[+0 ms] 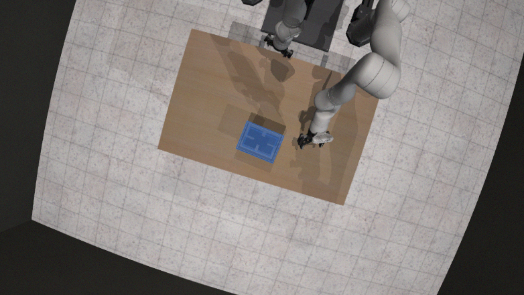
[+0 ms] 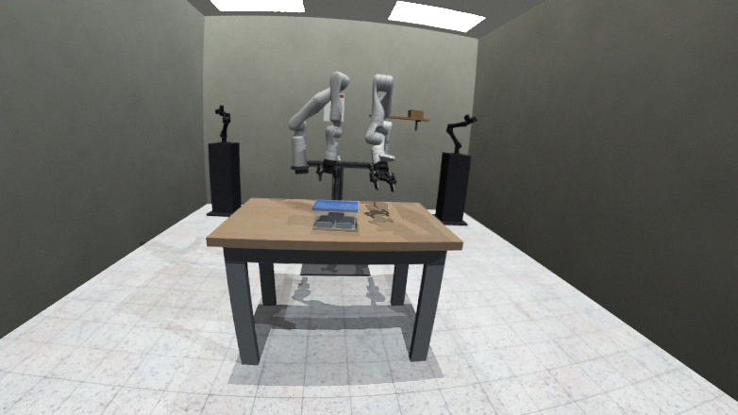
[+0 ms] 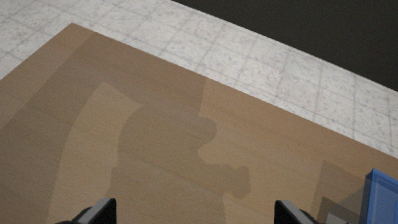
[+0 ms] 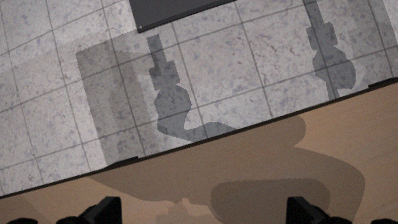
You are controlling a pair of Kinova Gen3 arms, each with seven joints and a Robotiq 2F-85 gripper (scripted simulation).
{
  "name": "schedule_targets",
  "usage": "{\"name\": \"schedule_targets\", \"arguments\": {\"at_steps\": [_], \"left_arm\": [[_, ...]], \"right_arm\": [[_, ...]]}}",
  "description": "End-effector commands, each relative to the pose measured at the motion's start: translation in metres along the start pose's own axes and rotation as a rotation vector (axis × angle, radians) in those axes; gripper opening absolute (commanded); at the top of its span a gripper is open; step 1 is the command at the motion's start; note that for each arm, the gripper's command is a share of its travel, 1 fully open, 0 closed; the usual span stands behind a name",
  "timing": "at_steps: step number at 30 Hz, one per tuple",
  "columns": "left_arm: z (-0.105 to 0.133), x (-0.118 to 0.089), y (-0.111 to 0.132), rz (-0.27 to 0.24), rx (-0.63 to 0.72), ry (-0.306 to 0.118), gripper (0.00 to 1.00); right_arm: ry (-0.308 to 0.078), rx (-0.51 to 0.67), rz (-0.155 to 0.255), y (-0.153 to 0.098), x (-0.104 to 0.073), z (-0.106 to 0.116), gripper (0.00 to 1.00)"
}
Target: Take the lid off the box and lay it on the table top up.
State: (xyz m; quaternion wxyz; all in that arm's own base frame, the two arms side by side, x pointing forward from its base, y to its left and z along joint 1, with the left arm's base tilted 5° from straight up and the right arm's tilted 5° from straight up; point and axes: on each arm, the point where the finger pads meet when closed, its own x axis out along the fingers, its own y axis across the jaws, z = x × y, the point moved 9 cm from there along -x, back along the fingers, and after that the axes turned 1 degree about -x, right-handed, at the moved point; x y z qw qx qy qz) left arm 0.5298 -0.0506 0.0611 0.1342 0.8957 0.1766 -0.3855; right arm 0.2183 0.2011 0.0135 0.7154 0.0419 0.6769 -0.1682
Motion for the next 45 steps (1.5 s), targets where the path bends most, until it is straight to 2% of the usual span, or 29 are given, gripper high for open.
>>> {"name": "schedule_targets", "arguments": {"at_steps": [1, 7, 9, 13, 18, 24, 26, 31, 35, 41, 43, 45], "left_arm": [[-0.003, -0.001, 0.0, -0.003, -0.009, 0.006, 1.0], [-0.009, -0.001, -0.003, -0.015, -0.04, 0.021, 1.0], [-0.009, -0.001, -0.003, -0.015, -0.04, 0.021, 1.0], [-0.015, -0.002, -0.005, -0.027, -0.068, 0.033, 1.0], [-0.024, -0.003, -0.009, -0.044, -0.111, 0.053, 1.0], [-0.036, -0.006, -0.015, -0.071, -0.176, 0.082, 1.0], [-0.036, -0.006, -0.015, -0.071, -0.176, 0.082, 1.0], [-0.049, -0.008, -0.022, -0.099, -0.243, 0.111, 1.0], [-0.059, -0.011, -0.028, -0.124, -0.304, 0.136, 1.0], [-0.076, -0.017, -0.04, -0.167, -0.41, 0.178, 1.0], [-0.076, -0.017, -0.04, -0.167, -0.41, 0.178, 1.0], [-0.081, -0.02, -0.044, -0.183, -0.448, 0.192, 1.0]], "right_arm": [[0.013, 0.023, 0.003, -0.002, -0.002, 0.012, 1.0], [0.042, 0.081, 0.011, -0.01, -0.005, 0.042, 1.0], [0.042, 0.081, 0.011, -0.01, -0.005, 0.042, 1.0], [0.065, 0.129, 0.02, -0.02, -0.009, 0.068, 1.0], [0.093, 0.2, 0.034, -0.04, -0.013, 0.106, 1.0], [0.122, 0.293, 0.055, -0.077, -0.02, 0.153, 1.0], [0.122, 0.293, 0.055, -0.077, -0.02, 0.153, 1.0], [0.142, 0.382, 0.076, -0.122, -0.027, 0.194, 1.0], [0.15, 0.438, 0.089, -0.157, -0.031, 0.217, 1.0], [0.157, 0.523, 0.107, -0.214, -0.039, 0.244, 1.0], [0.157, 0.523, 0.107, -0.214, -0.039, 0.244, 1.0], [0.159, 0.563, 0.114, -0.244, -0.043, 0.253, 1.0]]}}
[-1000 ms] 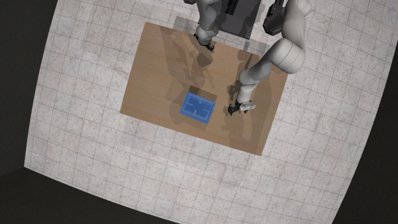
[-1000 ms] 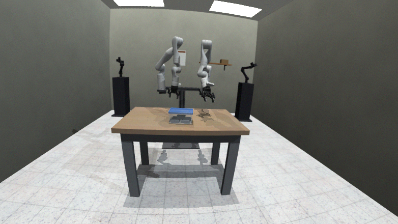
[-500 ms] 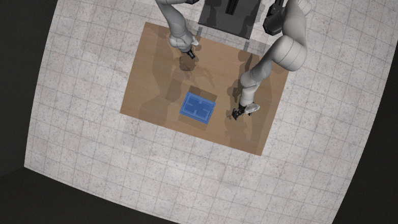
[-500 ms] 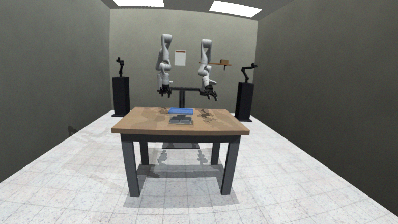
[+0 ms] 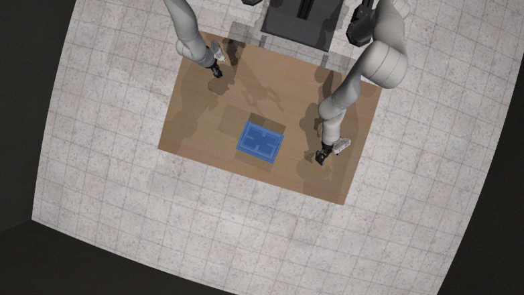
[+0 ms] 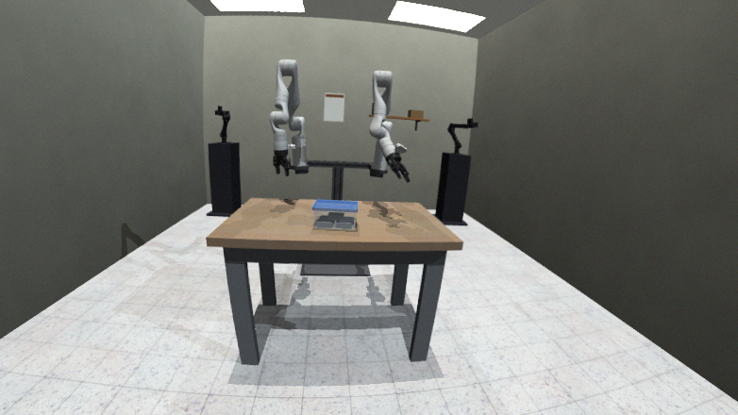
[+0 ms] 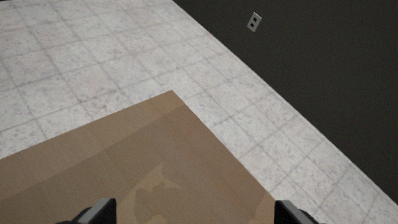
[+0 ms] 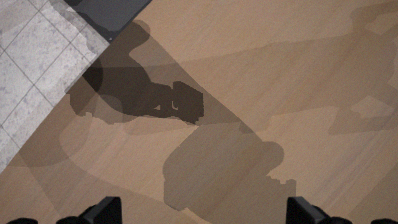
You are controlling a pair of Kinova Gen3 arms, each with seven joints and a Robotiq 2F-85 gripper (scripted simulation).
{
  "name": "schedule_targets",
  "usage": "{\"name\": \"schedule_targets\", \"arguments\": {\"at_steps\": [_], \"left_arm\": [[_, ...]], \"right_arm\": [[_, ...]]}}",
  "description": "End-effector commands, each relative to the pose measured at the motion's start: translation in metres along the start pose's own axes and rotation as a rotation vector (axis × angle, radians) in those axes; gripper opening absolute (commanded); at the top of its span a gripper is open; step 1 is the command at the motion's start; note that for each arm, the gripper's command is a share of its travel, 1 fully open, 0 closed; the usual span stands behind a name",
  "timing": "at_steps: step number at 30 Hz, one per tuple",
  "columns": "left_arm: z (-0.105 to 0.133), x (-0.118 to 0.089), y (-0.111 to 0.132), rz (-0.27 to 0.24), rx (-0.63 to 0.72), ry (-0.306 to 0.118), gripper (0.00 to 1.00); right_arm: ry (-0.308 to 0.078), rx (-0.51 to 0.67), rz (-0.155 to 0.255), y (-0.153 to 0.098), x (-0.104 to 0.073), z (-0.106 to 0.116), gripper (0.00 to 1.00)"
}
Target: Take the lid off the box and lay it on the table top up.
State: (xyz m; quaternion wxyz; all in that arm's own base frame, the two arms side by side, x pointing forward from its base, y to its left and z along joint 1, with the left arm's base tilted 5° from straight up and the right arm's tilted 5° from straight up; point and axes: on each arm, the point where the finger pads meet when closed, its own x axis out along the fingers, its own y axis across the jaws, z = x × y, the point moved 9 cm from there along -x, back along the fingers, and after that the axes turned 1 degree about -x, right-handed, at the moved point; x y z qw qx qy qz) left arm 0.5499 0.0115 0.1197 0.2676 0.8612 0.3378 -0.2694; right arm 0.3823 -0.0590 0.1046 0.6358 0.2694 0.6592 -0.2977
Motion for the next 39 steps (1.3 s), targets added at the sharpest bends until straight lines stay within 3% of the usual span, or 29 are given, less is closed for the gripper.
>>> {"name": "schedule_targets", "arguments": {"at_steps": [1, 13, 15, 17, 29, 32, 33, 39], "left_arm": [[-0.011, -0.001, -0.002, -0.022, -0.051, 0.021, 1.0], [-0.054, -0.01, -0.02, -0.14, -0.324, 0.111, 1.0], [-0.054, -0.01, -0.02, -0.14, -0.324, 0.111, 1.0], [-0.061, -0.013, -0.023, -0.163, -0.375, 0.126, 1.0], [-0.092, -0.031, -0.047, -0.302, -0.677, 0.194, 1.0], [-0.093, -0.032, -0.049, -0.313, -0.701, 0.198, 1.0], [-0.095, -0.034, -0.051, -0.328, -0.731, 0.202, 1.0], [-0.104, -0.048, -0.064, -0.415, -0.912, 0.222, 1.0]], "right_arm": [[0.011, 0.062, 0.02, -0.032, -0.016, 0.038, 1.0], [0.004, 0.207, 0.049, -0.13, -0.051, 0.1, 1.0], [0.004, 0.207, 0.049, -0.13, -0.051, 0.1, 1.0], [0.0, 0.245, 0.055, -0.159, -0.06, 0.111, 1.0], [-0.014, 0.348, 0.065, -0.245, -0.086, 0.13, 1.0], [-0.015, 0.355, 0.065, -0.251, -0.088, 0.13, 1.0], [-0.018, 0.373, 0.066, -0.266, -0.093, 0.131, 1.0], [-0.023, 0.41, 0.066, -0.297, -0.102, 0.131, 1.0]]}}
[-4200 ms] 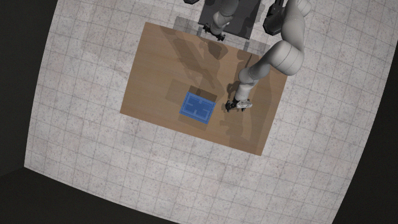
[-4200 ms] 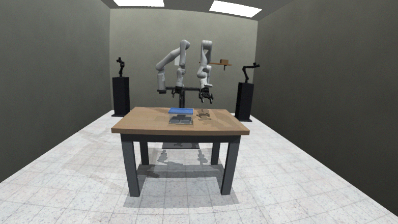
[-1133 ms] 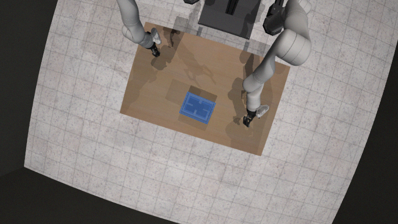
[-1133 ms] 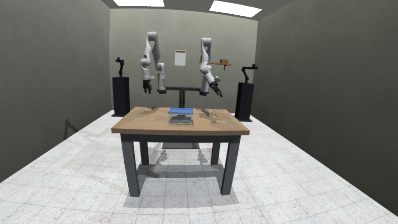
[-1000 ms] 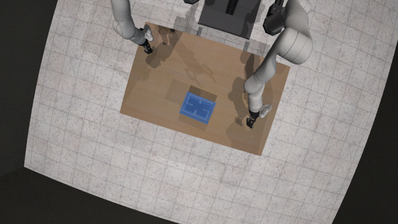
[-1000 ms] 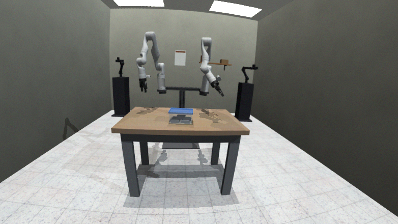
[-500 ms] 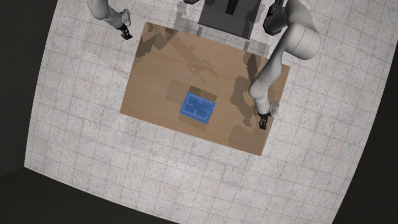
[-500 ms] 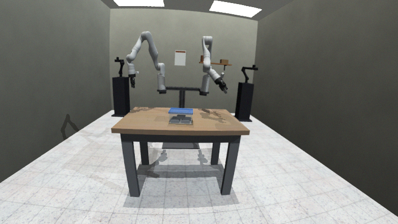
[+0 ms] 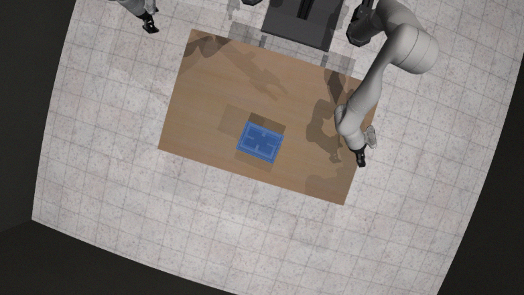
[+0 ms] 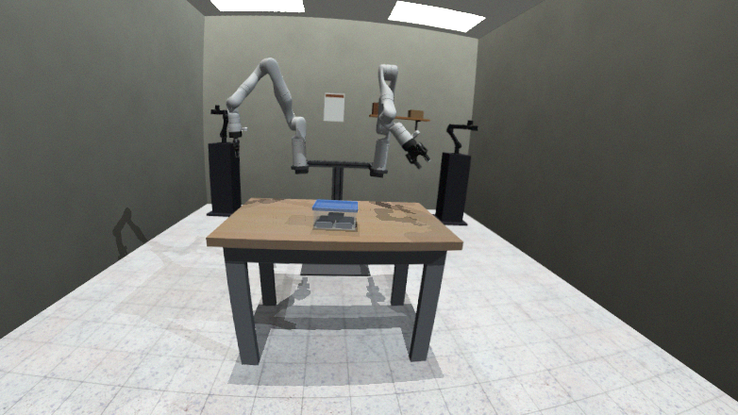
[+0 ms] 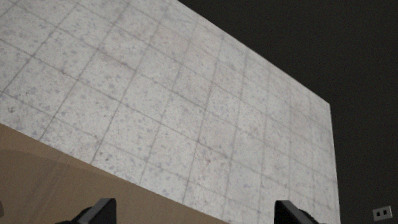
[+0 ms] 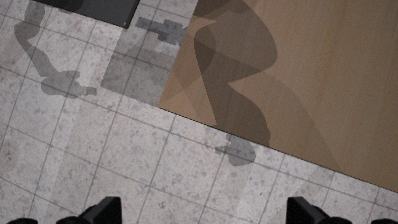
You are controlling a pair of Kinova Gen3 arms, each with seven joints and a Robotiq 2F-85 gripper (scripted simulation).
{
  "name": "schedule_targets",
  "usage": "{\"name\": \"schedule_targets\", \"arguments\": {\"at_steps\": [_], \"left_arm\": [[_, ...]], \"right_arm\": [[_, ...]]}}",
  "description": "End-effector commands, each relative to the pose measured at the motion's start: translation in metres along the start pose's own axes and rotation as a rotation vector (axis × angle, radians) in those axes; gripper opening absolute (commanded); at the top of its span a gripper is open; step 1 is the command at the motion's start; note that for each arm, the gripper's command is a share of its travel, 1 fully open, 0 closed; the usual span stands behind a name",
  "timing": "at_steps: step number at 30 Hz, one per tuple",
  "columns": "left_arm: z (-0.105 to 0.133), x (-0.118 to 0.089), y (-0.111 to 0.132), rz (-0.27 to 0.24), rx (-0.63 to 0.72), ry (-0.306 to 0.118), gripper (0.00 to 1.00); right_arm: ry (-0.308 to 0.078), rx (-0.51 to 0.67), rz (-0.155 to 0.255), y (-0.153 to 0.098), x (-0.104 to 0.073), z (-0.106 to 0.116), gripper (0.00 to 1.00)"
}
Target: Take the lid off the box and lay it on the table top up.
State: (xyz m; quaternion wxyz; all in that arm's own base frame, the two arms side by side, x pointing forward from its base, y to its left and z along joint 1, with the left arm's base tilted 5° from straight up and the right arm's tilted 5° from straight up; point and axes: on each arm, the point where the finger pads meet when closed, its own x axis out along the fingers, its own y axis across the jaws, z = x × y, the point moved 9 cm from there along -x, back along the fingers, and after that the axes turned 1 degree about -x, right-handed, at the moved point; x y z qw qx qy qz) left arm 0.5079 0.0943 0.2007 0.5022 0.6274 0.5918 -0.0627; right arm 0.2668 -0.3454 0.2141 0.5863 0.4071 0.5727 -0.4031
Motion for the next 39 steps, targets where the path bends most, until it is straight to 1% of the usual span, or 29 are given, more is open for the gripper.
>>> {"name": "schedule_targets", "arguments": {"at_steps": [1, 8, 10, 11, 13, 19, 25, 27, 29, 32, 39], "left_arm": [[-0.011, -0.005, -0.001, -0.065, -0.103, 0.016, 1.0], [-0.026, -0.02, -0.01, -0.199, -0.319, 0.032, 1.0], [-0.026, -0.02, -0.01, -0.199, -0.319, 0.032, 1.0], [-0.027, -0.022, -0.011, -0.22, -0.349, 0.033, 1.0], [-0.029, -0.028, -0.014, -0.263, -0.411, 0.033, 1.0], [-0.032, -0.048, -0.022, -0.398, -0.592, 0.022, 1.0], [-0.027, -0.073, -0.026, -0.545, -0.767, -0.008, 1.0], [-0.027, -0.073, -0.026, -0.545, -0.767, -0.008, 1.0], [-0.025, -0.083, -0.026, -0.597, -0.822, -0.022, 1.0], [-0.02, -0.099, -0.025, -0.676, -0.903, -0.049, 1.0], [-0.01, -0.131, -0.019, -0.823, -1.038, -0.11, 1.0]], "right_arm": [[-0.005, 0.021, 0.002, -0.017, -0.008, 0.007, 1.0], [-0.014, 0.069, 0.003, -0.056, -0.023, 0.019, 1.0], [-0.014, 0.069, 0.003, -0.056, -0.023, 0.019, 1.0], [-0.018, 0.084, 0.002, -0.069, -0.028, 0.022, 1.0], [-0.02, 0.094, 0.002, -0.077, -0.031, 0.024, 1.0], [-0.028, 0.136, 0.0, -0.112, -0.044, 0.029, 1.0], [-0.036, 0.176, -0.003, -0.147, -0.058, 0.031, 1.0], [-0.036, 0.176, -0.003, -0.147, -0.058, 0.031, 1.0], [-0.04, 0.198, -0.005, -0.165, -0.065, 0.031, 1.0], [-0.044, 0.216, -0.007, -0.181, -0.071, 0.03, 1.0], [-0.053, 0.264, -0.013, -0.222, -0.087, 0.024, 1.0]]}}
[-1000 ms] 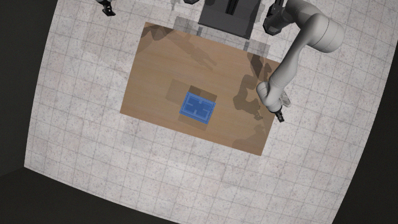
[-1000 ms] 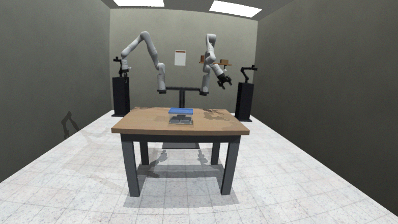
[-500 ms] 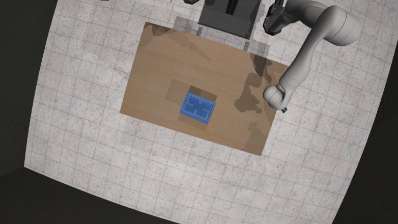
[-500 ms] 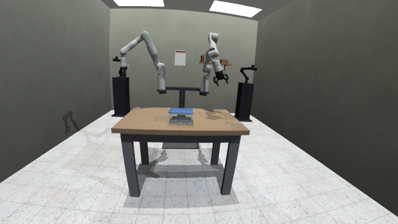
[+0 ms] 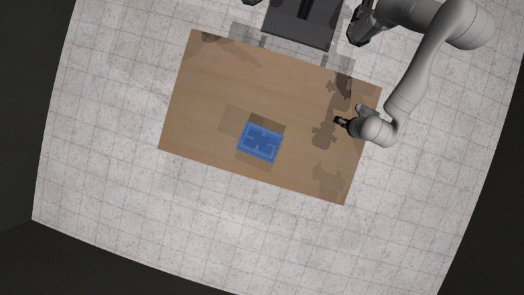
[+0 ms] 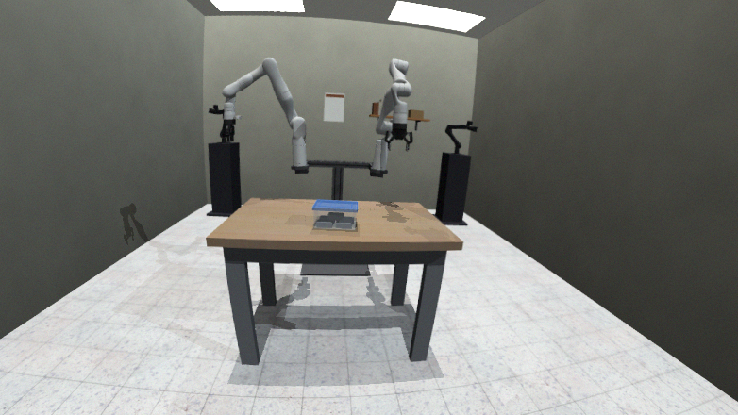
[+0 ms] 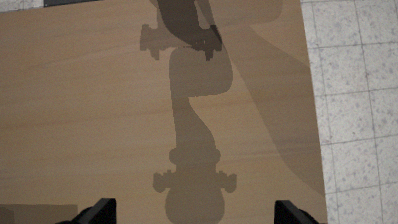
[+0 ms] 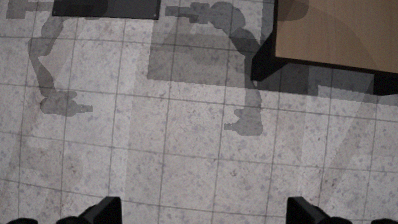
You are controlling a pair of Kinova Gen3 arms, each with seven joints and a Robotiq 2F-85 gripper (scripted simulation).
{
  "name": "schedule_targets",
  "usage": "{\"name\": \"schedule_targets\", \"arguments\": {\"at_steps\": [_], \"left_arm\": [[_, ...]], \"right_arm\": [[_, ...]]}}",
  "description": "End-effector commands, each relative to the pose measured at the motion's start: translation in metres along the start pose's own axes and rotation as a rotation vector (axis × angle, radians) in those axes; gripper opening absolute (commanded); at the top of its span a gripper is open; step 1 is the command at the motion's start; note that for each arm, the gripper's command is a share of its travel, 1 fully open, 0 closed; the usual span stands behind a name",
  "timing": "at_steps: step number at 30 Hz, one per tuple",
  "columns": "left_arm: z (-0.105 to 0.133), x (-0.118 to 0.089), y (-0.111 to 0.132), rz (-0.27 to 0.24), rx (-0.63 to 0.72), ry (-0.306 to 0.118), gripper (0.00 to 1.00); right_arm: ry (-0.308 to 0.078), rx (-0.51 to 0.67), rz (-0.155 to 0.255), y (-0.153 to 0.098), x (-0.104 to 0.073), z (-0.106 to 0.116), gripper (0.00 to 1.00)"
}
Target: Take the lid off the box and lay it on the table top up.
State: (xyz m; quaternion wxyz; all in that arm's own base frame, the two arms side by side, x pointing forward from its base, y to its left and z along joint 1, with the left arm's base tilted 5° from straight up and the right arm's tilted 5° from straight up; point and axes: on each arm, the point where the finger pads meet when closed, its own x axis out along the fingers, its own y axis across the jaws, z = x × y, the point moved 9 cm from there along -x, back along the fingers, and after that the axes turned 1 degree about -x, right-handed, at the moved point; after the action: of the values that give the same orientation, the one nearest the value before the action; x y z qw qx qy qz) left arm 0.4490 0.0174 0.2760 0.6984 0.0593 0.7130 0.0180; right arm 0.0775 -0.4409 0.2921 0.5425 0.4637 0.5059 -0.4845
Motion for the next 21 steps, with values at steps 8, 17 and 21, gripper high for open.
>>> {"name": "schedule_targets", "arguments": {"at_steps": [8, 17, 21], "left_arm": [[-0.02, 0.016, -0.015, 0.012, -0.031, 0.118, 1.0], [-0.055, 0.062, -0.001, 0.324, 0.083, 0.34, 1.0], [-0.06, 0.071, 0.004, 0.429, 0.123, 0.383, 1.0]], "right_arm": [[-0.012, 0.055, -0.008, -0.048, -0.019, 0.003, 1.0], [-0.019, 0.091, -0.015, -0.078, -0.031, 0.001, 1.0], [-0.02, 0.096, -0.016, -0.082, -0.033, 0.001, 1.0]]}}
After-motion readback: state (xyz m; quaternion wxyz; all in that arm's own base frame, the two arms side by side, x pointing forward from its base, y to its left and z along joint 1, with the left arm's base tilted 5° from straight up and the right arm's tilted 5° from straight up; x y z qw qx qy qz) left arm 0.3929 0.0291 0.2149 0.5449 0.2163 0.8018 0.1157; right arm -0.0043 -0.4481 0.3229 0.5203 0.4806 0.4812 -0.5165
